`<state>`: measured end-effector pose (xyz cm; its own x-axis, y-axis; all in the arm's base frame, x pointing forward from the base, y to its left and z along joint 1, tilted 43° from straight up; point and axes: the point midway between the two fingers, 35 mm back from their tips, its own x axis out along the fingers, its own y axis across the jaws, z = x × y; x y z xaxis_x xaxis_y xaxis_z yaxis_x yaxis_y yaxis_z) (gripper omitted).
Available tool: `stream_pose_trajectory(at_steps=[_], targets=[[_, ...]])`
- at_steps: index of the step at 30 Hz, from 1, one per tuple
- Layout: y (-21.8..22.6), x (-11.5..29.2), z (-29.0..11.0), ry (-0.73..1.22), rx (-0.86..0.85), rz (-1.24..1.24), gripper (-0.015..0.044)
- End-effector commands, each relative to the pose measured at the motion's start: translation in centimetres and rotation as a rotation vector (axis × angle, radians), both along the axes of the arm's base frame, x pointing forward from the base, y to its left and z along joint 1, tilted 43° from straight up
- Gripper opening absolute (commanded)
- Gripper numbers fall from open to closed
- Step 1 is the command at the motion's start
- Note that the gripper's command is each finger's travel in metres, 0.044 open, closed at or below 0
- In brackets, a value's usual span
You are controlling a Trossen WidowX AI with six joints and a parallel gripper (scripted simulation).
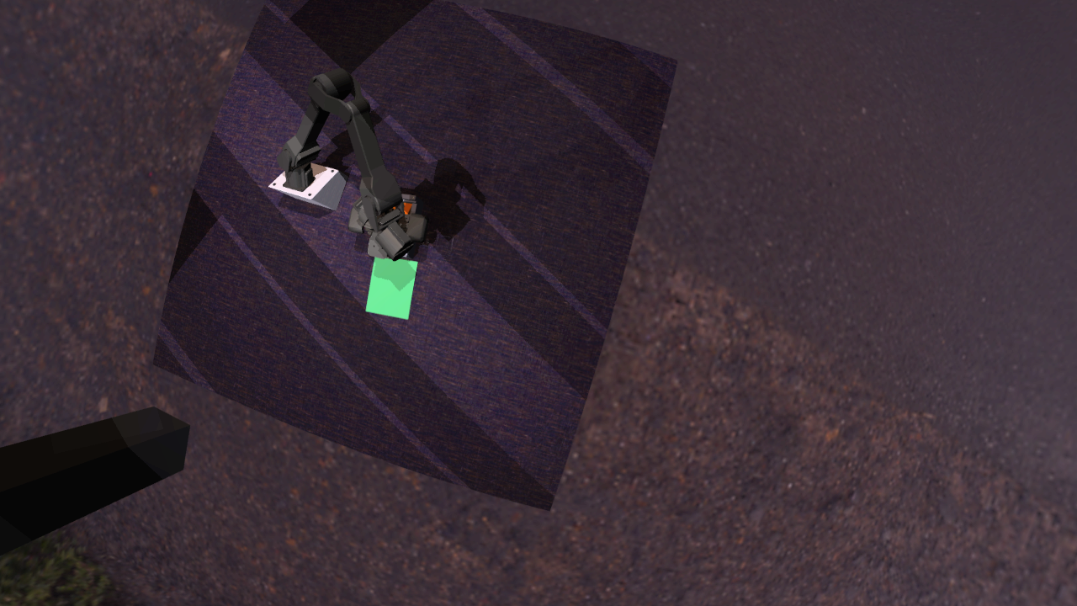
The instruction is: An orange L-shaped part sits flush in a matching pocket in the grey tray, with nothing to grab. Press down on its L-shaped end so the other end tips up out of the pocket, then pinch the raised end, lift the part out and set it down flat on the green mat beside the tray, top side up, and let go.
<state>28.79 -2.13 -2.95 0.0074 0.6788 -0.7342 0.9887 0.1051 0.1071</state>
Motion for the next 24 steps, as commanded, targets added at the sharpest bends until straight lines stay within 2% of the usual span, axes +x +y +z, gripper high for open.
stream_pose_trajectory(at_steps=[1, 24], targets=[[-0.6, 0.1, 0.6, -0.006, 0.000, -0.003, 0.0000], [-3.1, 0.1, 3.2, -0.006, -0.001, -0.004, 0.0000]])
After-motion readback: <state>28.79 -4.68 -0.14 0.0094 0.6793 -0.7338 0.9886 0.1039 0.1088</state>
